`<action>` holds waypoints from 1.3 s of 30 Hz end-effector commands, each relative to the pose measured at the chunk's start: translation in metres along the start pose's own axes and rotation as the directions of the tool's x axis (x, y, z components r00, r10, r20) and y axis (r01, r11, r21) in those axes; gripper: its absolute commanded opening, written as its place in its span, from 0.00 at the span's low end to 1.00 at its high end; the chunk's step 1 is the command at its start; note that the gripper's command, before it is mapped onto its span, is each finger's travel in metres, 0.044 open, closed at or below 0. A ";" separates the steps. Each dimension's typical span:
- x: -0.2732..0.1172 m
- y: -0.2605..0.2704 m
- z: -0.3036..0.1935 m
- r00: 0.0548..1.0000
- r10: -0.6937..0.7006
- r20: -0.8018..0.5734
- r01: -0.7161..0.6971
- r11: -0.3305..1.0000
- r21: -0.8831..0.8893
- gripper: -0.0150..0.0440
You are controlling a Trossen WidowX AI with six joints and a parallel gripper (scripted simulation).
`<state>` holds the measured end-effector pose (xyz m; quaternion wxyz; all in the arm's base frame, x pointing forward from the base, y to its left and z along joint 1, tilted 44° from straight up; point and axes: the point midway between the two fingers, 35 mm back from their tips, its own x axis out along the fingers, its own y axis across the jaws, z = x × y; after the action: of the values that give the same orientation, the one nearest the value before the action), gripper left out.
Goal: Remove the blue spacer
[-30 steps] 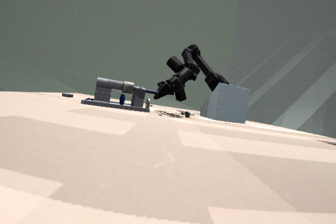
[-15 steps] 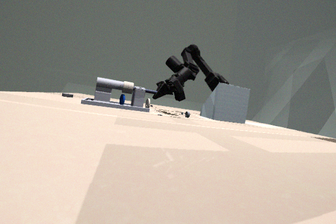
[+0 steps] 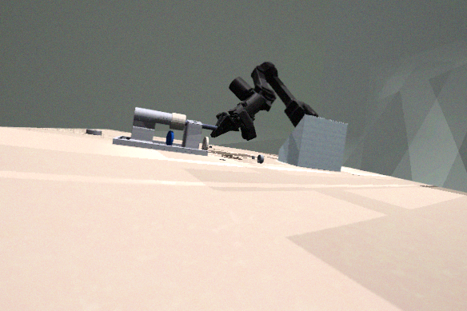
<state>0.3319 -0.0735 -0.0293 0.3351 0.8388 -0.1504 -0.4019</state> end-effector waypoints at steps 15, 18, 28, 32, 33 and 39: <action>0.005 0.001 -0.008 1.000 0.002 -0.007 -0.002 1.000 0.004 0.25; 0.006 0.001 -0.008 1.000 0.002 -0.007 -0.002 1.000 0.004 0.25; 0.008 0.001 -0.011 1.000 0.002 -0.007 -0.002 1.000 0.004 0.25; 0.009 0.001 -0.012 1.000 0.002 -0.007 -0.002 1.000 0.004 0.25; 0.009 0.001 -0.012 1.000 0.002 -0.007 -0.002 1.000 0.004 0.25; 0.010 0.001 -0.013 1.000 0.002 -0.007 -0.002 1.000 0.004 0.25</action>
<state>0.3442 -0.0743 -0.0300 0.3348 0.8389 -0.1513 -0.4016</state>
